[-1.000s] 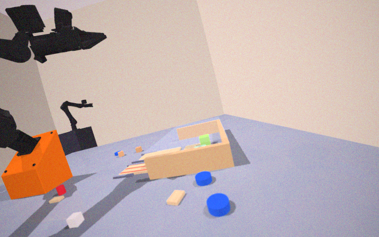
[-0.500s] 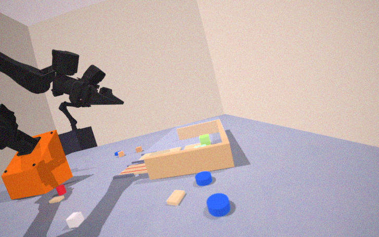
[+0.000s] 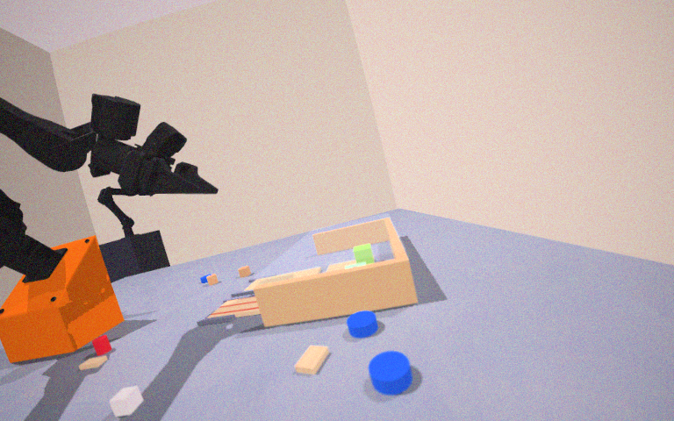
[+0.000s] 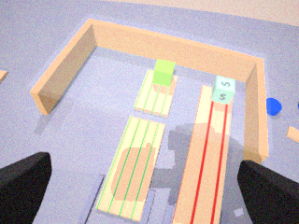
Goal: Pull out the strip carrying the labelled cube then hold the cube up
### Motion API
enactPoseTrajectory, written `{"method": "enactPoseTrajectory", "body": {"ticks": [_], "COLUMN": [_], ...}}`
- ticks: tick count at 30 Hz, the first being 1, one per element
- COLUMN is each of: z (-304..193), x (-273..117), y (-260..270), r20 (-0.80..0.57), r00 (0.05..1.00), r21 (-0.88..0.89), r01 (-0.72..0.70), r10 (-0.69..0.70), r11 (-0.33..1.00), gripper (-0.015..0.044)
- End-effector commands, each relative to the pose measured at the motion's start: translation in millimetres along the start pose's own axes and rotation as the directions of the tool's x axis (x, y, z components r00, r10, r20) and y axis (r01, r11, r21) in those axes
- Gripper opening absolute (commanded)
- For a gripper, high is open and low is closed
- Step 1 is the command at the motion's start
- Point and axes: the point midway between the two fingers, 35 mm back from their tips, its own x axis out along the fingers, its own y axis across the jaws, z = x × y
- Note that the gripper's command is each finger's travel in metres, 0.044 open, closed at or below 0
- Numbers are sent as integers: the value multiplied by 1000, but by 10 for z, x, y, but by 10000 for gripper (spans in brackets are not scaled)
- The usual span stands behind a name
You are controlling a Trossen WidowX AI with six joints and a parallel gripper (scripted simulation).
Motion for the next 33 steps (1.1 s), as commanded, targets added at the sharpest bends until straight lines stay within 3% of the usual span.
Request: {"method": "enactPoseTrajectory", "body": {"ticks": [1, 4, 9, 17, 22, 33], "z": [-14, -23, -138, -464, -670, -678], "x": [1, 57, 433, 844, 936, 936], "y": [-7, -8, -77, -397, -655, -698], "r20": [-4, -37, -280, -653, -813, -818], "r00": [1000, 999, 960, 757, 583, 575], "r21": [-8, -1, 57, 138, 148, 148], "r01": [5, 5, 24, 138, 232, 236], "r10": [-5, -5, -7, -15, -15, -16], "r11": [1000, 1000, 998, 981, 961, 961], "gripper": [400, 348, 216, 6, 0, 0]}}
